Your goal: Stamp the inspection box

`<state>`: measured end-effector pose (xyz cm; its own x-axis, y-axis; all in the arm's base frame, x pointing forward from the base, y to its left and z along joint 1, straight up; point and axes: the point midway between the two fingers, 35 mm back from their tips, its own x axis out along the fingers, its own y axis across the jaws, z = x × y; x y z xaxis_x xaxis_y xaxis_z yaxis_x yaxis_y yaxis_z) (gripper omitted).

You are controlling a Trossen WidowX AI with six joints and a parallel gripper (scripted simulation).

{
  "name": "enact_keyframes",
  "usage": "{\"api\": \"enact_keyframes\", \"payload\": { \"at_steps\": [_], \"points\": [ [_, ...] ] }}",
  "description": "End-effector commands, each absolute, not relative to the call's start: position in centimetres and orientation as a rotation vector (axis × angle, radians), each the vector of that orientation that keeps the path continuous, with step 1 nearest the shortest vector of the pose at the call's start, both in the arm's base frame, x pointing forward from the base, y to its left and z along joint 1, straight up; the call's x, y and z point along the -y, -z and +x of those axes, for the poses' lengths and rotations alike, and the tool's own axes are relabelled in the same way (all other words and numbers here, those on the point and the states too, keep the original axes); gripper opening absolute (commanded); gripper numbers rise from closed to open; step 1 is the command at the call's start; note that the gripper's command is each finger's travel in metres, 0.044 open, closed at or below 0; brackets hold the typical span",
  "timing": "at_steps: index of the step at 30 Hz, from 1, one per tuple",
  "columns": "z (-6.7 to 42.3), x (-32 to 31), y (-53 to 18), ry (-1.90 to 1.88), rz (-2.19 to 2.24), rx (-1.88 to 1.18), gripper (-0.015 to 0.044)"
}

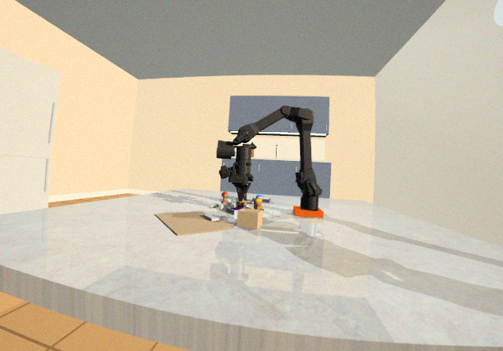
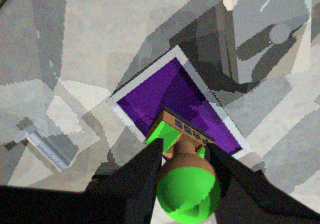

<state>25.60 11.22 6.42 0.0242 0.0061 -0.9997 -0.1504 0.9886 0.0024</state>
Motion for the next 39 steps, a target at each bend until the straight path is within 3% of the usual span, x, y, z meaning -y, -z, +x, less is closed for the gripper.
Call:
{"api": "enact_keyframes", "payload": {
  "at_steps": [1, 30, 39],
  "points": [
    [25.7, -11.3, -7.0, -0.123, -0.113, -1.537, 0.0000],
    [25.6, -11.2, -11.3, -0.122, -0.111, -1.537, 0.0000],
    [26.8, -7.3, -11.3, -0.045, -0.039, -1.539, 0.0000]
  ]
}}
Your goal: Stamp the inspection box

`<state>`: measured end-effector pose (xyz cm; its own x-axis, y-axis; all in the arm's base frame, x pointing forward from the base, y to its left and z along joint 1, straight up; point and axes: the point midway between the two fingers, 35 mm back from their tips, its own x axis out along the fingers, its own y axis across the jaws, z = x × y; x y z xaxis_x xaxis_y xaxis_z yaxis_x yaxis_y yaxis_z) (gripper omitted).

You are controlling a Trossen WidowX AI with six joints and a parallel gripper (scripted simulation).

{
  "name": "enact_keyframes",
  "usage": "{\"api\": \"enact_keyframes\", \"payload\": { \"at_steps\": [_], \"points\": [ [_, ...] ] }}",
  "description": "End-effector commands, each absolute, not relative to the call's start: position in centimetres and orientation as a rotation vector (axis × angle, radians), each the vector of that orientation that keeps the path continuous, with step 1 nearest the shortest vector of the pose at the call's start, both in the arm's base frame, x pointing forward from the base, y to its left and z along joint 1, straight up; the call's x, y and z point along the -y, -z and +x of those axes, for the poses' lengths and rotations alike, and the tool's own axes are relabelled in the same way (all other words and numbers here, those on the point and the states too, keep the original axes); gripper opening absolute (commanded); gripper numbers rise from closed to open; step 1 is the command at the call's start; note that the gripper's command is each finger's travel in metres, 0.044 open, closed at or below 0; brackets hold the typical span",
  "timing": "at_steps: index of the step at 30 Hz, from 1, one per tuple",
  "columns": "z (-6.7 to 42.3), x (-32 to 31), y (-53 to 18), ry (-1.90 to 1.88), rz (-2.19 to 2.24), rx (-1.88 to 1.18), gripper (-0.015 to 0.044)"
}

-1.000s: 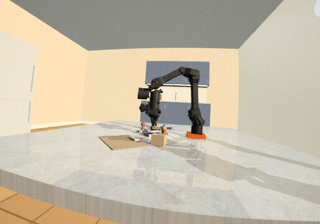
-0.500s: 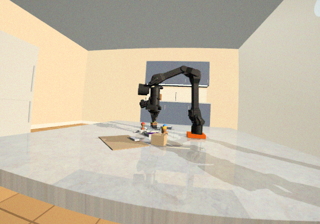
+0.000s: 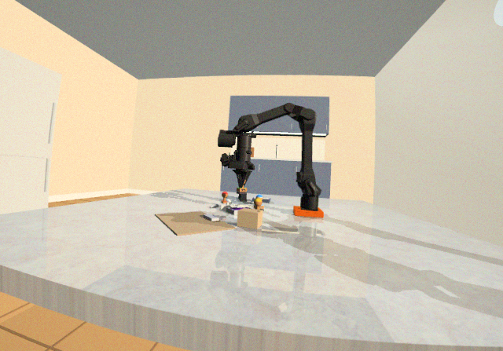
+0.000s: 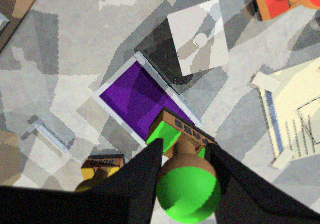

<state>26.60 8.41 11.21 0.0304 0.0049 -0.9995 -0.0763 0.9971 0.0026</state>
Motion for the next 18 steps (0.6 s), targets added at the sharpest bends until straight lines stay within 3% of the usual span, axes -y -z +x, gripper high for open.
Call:
{"api": "enact_keyframes", "payload": {
  "at_steps": [1, 18],
  "points": [
    [26.9, -6.9, -11.3, -0.036, -0.031, -1.539, 0.0000],
    [27.5, 1.2, -11.3, 0.121, 0.116, -1.535, 0.0000]
  ]
}}
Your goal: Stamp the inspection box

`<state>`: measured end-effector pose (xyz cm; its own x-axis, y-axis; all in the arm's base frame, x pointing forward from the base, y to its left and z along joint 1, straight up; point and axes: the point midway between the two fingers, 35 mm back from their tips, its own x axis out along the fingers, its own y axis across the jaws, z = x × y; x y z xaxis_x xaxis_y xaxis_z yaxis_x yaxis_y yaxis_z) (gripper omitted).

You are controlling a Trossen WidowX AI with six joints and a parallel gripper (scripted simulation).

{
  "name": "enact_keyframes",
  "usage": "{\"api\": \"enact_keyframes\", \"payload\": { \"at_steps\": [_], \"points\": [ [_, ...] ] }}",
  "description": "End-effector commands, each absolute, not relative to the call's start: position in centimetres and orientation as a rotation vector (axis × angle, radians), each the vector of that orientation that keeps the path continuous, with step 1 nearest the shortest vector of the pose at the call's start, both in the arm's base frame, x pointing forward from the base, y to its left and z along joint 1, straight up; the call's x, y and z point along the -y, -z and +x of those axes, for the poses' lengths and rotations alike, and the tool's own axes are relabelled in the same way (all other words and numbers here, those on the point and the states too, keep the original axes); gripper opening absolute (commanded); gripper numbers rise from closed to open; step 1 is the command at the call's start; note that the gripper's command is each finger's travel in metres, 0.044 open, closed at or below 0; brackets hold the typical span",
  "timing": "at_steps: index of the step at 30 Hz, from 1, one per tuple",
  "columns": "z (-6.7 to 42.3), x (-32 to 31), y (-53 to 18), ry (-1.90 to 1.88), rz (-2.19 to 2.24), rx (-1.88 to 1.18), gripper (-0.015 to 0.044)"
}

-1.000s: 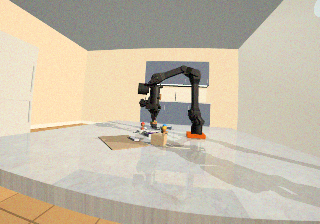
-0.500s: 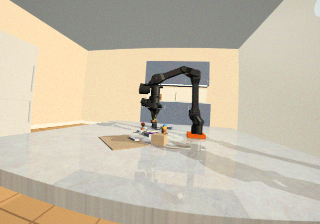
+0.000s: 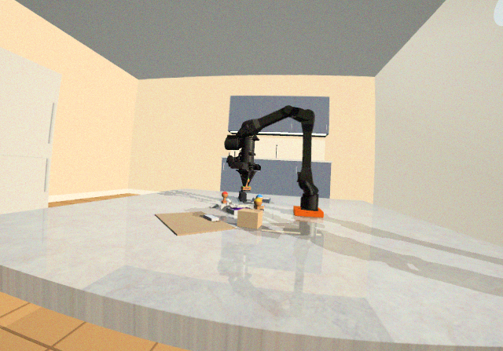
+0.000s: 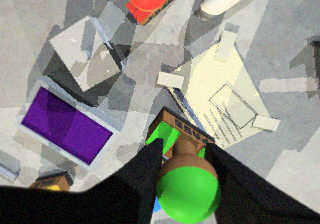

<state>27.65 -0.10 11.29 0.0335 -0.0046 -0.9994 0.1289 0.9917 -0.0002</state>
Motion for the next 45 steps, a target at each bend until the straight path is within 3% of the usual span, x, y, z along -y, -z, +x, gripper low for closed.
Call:
{"api": "enact_keyframes", "payload": {
  "at_steps": [1, 10, 45],
  "points": [
    [27.4, 1.7, -11.3, 0.130, 0.125, -1.535, 0.0000],
    [26.8, 5.5, -11.3, 0.206, 0.196, -1.529, 0.0000],
    [27.0, 5.7, -9.2, 0.208, 0.197, -1.528, 0.0000]
  ]
}}
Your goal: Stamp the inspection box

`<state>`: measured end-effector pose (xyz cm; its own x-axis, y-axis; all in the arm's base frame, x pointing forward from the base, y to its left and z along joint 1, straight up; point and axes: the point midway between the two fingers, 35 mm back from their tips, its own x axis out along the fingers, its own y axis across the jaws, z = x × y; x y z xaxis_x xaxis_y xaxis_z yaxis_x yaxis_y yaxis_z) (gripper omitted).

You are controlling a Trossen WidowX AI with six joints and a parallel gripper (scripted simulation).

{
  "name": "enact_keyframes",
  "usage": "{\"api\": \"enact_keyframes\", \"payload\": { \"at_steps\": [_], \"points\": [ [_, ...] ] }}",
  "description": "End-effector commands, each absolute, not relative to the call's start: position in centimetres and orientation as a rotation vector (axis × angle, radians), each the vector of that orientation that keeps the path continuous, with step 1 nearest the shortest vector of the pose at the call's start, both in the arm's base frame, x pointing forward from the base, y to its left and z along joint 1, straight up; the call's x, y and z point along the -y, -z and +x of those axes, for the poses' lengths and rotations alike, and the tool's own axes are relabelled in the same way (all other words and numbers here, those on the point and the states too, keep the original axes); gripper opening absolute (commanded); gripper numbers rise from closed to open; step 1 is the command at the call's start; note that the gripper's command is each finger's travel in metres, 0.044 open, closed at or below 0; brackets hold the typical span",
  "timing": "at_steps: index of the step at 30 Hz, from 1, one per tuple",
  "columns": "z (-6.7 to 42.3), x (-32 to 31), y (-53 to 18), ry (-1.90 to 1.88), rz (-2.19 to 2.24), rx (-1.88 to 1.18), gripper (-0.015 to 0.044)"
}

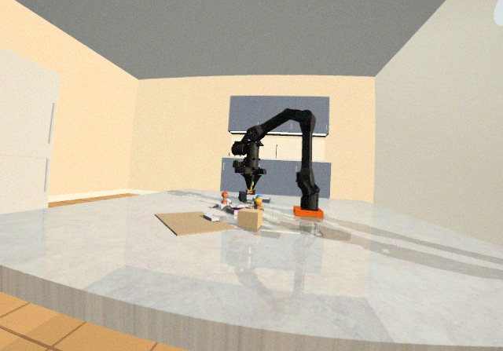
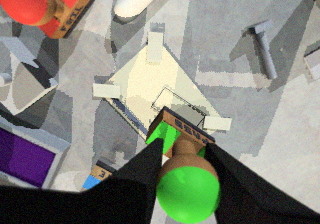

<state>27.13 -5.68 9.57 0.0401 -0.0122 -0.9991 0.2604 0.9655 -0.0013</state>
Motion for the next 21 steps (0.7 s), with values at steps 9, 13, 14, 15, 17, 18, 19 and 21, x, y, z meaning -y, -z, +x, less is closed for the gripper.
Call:
{"api": "enact_keyframes", "payload": {
  "at_steps": [9, 13, 14, 15, 17, 18, 19, 21],
  "points": [
    [27.0, 5.7, -8.6, 0.208, 0.197, -1.528, 0.0000],
    [27.1, 5.7, -8.3, 0.208, 0.197, -1.528, 0.0000],
    [27.1, 5.7, -8.2, 0.208, 0.197, -1.528, 0.0000],
    [27.1, 5.7, -8.2, 0.208, 0.197, -1.528, 0.0000],
    [27.1, 5.7, -8.0, 0.208, 0.197, -1.528, 0.0000],
    [27.1, 5.7, -8.0, 0.208, 0.197, -1.528, 0.0000],
    [27.1, 5.7, -7.9, 0.208, 0.197, -1.528, 0.0000],
    [27.1, 5.7, -7.8, 0.208, 0.197, -1.528, 0.0000]
  ]
}}
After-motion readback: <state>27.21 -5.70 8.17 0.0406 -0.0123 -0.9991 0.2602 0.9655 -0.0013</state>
